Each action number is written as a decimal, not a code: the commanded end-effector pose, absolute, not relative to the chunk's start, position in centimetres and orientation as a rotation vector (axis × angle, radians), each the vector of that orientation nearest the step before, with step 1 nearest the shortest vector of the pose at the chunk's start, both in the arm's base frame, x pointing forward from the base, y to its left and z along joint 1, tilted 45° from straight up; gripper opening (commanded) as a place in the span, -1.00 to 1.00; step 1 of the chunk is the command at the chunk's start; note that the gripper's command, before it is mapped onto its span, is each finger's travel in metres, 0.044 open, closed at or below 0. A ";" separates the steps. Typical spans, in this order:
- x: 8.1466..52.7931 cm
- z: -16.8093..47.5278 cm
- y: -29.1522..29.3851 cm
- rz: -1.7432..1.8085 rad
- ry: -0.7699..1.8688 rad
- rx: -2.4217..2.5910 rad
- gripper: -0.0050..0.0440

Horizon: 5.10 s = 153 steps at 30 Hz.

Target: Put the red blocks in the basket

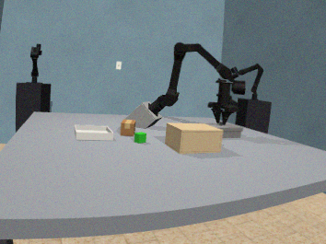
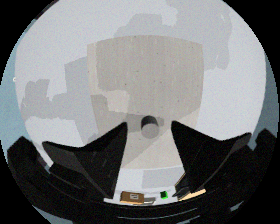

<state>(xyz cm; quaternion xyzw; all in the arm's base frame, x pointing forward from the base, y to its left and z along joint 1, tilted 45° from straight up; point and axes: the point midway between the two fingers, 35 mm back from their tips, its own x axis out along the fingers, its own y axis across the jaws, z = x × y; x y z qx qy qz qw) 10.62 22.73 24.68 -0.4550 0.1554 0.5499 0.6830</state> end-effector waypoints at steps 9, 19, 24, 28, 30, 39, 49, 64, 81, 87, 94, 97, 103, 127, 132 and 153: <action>10.5 24.8 22.6 1.237 0.346 -1.023 -0.80; 9.9 26.0 21.6 1.237 0.346 -1.023 -0.80; 9.9 26.0 21.6 1.237 0.346 -1.023 -0.80; 9.9 26.0 21.6 1.237 0.346 -1.023 -0.80; 9.5 27.0 20.8 1.237 0.346 -1.023 -0.80; 7.9 30.2 18.0 1.237 0.346 -1.023 -0.80; 7.9 30.2 18.0 1.237 0.346 -1.023 -0.80; -0.8 27.0 19.1 1.234 0.353 -1.013 -0.80; -10.2 21.0 17.4 1.229 0.363 -0.998 -0.80; -9.9 20.5 17.8 1.229 0.363 -0.998 -0.80; -8.3 17.2 20.6 1.229 0.363 -0.998 -0.80; -7.7 15.9 21.8 1.229 0.363 -0.998 -0.80; -7.5 15.5 22.1 1.229 0.363 -0.998 -0.80; -6.4 13.2 24.0 1.229 0.363 -0.998 -0.80; -6.3 13.0 24.2 1.229 0.363 -0.998 -0.80; -7.7 15.9 21.8 1.229 0.363 -0.998 1.00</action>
